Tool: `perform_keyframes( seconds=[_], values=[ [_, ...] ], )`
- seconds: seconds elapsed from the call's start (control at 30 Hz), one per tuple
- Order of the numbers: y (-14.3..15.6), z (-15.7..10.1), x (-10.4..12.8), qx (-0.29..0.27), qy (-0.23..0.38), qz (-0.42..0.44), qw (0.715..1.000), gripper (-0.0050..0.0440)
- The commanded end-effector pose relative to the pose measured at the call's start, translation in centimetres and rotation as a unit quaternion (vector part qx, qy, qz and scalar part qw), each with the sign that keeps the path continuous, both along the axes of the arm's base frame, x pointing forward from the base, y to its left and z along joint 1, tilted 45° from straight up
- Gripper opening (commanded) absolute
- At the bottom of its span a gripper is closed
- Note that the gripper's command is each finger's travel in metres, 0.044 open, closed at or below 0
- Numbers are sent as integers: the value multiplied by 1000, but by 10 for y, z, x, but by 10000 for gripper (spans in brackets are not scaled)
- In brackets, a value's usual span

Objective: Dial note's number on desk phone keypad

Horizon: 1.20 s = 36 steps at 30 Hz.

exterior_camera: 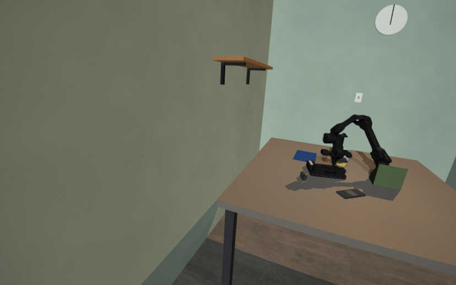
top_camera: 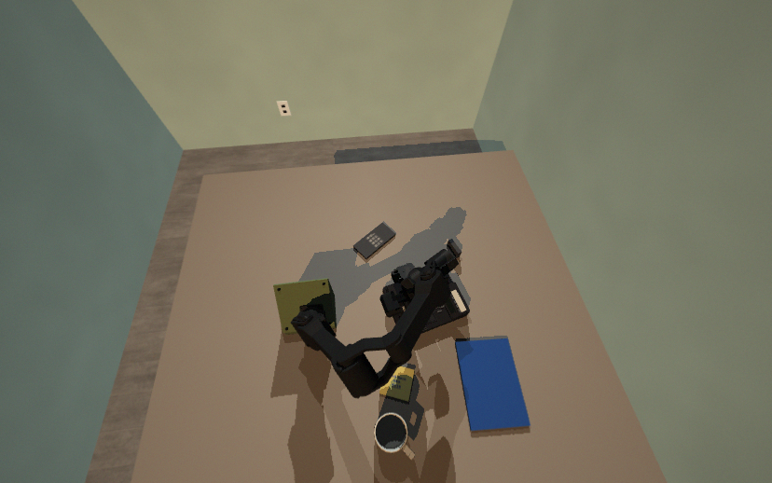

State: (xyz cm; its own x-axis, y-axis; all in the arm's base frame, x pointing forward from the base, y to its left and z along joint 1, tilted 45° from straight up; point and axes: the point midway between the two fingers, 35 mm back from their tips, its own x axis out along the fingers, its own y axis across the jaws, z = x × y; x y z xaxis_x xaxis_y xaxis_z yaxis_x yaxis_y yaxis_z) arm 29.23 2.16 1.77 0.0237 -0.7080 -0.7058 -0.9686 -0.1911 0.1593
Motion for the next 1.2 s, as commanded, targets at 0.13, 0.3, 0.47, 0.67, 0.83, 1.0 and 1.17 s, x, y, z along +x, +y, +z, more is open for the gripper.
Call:
perform_keyframes(
  seconds=[0.13, 0.3, 0.47, 0.67, 0.83, 1.0, 1.17],
  values=[
    [-13, 8, -12, 1, -1, 0, 1000, -50],
    [-18, 3, -12, 1, -1, 0, 1000, -50],
    [-20, 1, -12, 1, -1, 0, 1000, -50],
    [-27, -6, -12, 1, -1, 0, 1000, -50],
    [-30, -9, -12, 1, -1, 0, 1000, -50],
    [-30, -9, -12, 1, -1, 0, 1000, -50],
    [-30, -9, -12, 1, -1, 0, 1000, -50]
  ],
)
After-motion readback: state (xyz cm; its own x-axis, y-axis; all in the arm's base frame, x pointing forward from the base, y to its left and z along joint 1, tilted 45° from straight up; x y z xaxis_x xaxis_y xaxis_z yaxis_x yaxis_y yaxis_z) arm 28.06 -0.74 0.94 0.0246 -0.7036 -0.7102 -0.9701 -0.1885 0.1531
